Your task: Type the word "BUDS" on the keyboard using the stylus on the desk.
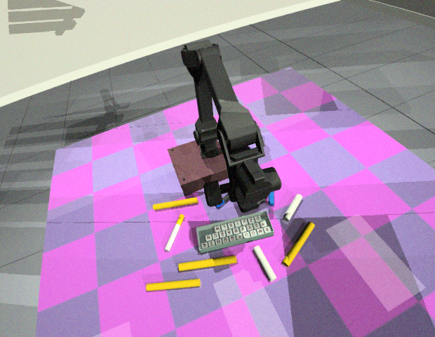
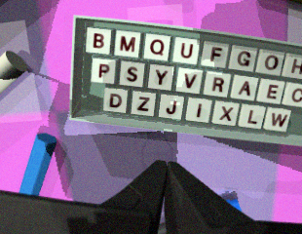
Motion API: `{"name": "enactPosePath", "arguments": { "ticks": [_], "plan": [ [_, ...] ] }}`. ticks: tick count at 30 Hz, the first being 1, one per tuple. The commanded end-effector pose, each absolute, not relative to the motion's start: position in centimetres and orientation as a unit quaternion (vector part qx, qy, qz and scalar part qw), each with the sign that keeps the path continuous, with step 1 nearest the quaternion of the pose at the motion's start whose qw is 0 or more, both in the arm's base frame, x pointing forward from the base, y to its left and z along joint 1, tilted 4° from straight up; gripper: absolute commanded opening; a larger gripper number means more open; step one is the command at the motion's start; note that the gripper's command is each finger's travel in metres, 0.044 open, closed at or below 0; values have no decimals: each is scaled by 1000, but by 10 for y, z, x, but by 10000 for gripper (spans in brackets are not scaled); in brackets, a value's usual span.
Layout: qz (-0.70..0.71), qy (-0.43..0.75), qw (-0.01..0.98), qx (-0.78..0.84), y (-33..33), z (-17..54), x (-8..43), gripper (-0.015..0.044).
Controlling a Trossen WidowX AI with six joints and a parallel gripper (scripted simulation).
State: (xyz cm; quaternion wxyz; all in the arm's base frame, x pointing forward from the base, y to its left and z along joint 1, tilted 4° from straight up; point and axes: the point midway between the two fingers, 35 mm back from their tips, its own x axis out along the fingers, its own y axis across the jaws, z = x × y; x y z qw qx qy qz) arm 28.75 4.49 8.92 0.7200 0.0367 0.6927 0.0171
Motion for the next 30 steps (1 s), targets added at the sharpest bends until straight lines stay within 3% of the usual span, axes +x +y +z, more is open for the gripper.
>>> {"name": "enactPosePath", "arguments": {
  "ticks": [1, 3, 7, 16, 19, 22, 30],
  "plan": [
    [17, 692, 720, 37, 45, 90, 288, 53],
    [17, 693, 720, 37, 45, 89, 288, 105],
    [17, 693, 720, 37, 45, 89, 288, 0],
    [17, 693, 720, 37, 45, 89, 287, 0],
    [24, 694, 719, 31, 46, 89, 287, 79],
    [120, 698, 704, -49, 56, 85, 283, 150],
    [446, 613, 585, -288, 91, 73, 264, 150]
  ]
}}
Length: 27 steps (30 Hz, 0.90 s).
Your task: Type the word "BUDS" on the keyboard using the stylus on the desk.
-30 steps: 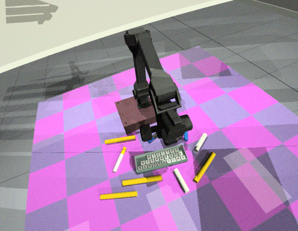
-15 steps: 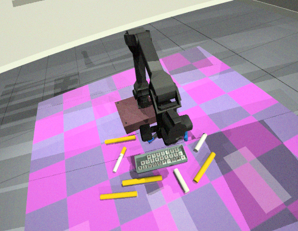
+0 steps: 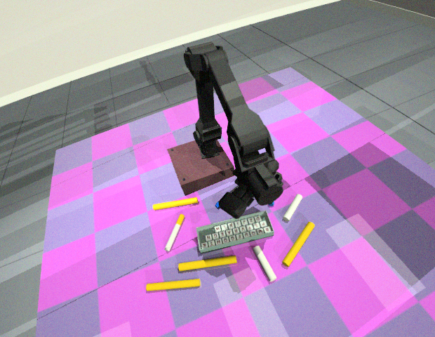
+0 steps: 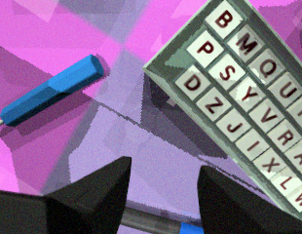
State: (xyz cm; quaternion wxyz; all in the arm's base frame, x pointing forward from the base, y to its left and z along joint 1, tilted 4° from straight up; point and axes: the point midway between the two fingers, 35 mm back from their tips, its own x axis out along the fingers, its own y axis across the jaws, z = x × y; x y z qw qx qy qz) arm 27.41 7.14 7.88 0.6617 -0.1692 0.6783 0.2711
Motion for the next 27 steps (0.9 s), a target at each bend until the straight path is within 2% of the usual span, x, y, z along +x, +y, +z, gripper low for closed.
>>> {"name": "enactPosePath", "arguments": {
  "ticks": [1, 10, 19, 27],
  "plan": [
    [483, 592, 564, -312, 95, 72, 262, 150],
    [754, 315, 340, -465, 131, 63, 237, 150],
    [846, 72, 181, -496, 155, 59, 219, 150],
    [850, 47, 166, -497, 157, 59, 216, 150]
  ]
}}
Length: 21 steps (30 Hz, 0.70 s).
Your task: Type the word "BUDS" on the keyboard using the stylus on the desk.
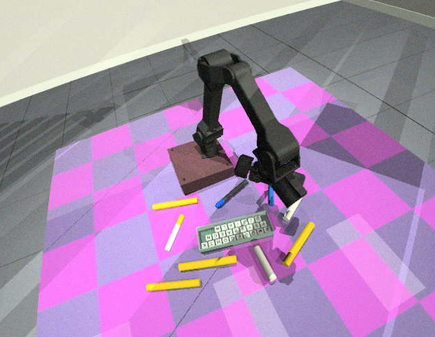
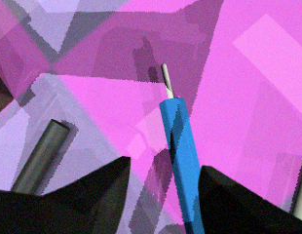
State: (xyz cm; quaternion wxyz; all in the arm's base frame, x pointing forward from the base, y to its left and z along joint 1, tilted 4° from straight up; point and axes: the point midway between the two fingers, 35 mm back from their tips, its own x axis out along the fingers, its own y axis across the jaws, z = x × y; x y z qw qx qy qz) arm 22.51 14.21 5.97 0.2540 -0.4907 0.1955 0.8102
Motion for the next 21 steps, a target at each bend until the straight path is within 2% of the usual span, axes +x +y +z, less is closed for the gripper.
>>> {"name": "enactPosePath", "arguments": {
  "ticks": [1, 21],
  "plan": [
    [850, 47, 166, -497, 157, 59, 216, 150],
    [850, 47, 166, -497, 158, 50, 216, 150]
  ]
}}
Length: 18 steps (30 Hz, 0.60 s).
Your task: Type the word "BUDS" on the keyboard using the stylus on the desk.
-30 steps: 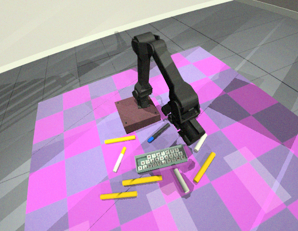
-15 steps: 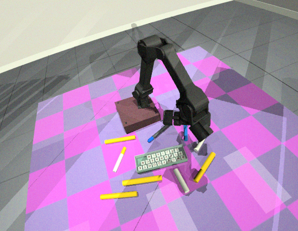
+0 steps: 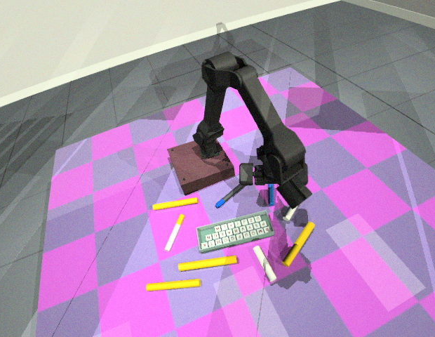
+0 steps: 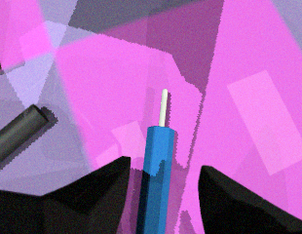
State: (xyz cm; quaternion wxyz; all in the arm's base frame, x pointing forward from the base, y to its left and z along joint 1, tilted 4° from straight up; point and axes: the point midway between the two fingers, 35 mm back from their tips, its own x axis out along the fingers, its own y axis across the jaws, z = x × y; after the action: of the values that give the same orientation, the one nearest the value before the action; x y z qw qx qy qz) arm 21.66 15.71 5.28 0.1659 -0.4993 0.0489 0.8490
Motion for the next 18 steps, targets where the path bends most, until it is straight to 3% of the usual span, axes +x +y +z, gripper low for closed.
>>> {"name": "enactPosePath", "arguments": {
  "ticks": [1, 18],
  "plan": [
    [850, 47, 166, -497, 158, 49, 216, 150],
    [850, 47, 166, -497, 159, 35, 216, 150]
  ]
}}
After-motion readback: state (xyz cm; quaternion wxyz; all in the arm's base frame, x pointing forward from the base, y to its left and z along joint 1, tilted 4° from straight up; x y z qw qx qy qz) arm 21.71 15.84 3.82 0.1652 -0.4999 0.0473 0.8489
